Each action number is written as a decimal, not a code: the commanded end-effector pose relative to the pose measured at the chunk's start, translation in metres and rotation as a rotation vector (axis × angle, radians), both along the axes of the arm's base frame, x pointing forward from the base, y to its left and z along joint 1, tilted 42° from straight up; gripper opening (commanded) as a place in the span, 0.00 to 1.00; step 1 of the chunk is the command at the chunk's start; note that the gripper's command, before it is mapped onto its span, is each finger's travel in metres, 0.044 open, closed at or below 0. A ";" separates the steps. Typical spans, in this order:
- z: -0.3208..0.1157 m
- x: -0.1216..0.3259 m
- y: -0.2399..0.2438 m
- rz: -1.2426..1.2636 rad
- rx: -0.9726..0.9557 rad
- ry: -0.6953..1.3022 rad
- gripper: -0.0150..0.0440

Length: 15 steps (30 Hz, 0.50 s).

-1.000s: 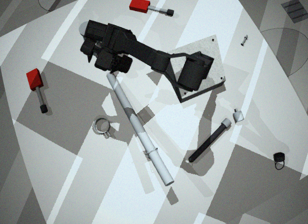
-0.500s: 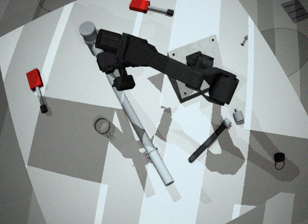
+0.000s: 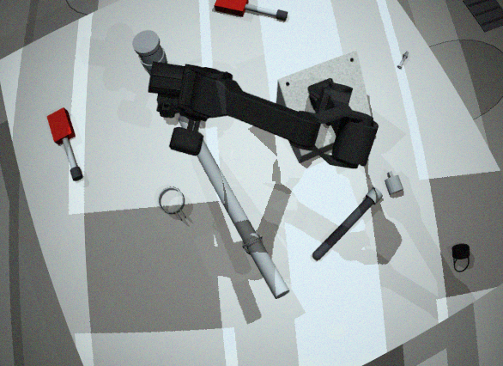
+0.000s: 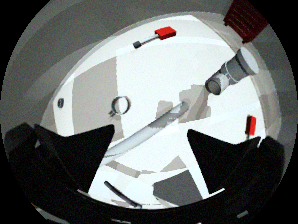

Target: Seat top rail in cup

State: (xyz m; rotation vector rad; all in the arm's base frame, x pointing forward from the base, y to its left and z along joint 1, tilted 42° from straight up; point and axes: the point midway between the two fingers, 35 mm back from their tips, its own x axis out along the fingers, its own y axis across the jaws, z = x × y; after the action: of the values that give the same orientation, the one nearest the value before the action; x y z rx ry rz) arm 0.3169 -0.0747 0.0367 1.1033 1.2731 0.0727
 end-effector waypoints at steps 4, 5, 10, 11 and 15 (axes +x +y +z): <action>-0.023 0.012 0.040 -0.315 0.185 0.599 1.00; -0.026 0.013 0.046 -0.367 0.196 0.690 1.00; -0.030 0.014 0.055 -0.447 0.205 0.822 1.00; -0.030 0.014 0.055 -0.447 0.205 0.822 1.00; -0.030 0.014 0.055 -0.447 0.205 0.822 1.00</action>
State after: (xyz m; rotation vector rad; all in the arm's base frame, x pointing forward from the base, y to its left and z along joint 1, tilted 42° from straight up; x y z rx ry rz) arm 0.3292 -0.0187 0.0070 1.6409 1.7149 -0.6162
